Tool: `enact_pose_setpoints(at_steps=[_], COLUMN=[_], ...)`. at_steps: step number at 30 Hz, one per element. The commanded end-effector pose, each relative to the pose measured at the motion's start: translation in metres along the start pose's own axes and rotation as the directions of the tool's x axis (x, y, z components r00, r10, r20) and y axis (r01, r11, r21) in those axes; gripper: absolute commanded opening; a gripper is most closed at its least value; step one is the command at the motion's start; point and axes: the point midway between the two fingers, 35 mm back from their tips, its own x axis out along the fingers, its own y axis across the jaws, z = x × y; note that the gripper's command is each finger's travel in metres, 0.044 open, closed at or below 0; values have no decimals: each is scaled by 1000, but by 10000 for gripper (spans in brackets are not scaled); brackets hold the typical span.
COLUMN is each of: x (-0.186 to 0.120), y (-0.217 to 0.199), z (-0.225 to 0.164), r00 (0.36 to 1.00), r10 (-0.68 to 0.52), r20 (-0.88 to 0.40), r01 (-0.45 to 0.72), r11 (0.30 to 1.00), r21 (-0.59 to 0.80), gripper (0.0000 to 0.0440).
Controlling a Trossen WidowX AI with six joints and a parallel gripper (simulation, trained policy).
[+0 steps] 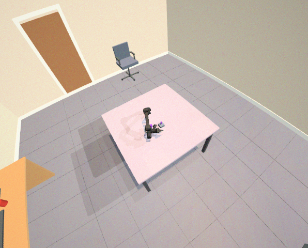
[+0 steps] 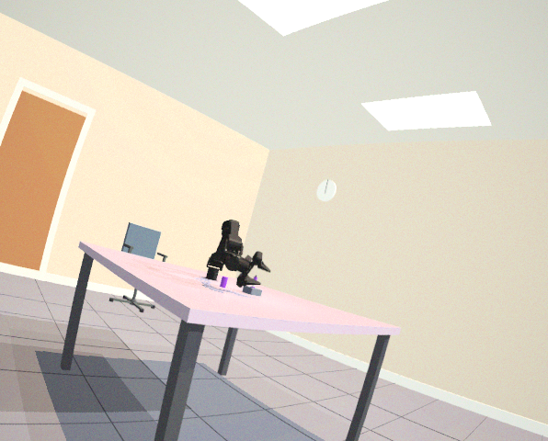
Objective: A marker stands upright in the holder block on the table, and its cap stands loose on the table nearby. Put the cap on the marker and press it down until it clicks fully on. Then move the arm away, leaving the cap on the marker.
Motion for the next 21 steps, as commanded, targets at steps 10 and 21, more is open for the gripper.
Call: enact_pose_setpoints(at_steps=[10,21], x=[-19,-35], y=[-12,-14], z=[18,38], r00=[998,990], r10=[39,103], r20=[-49,-96], r01=[-38,-100], r11=[999,994], r21=[25,40], gripper=[238,239])
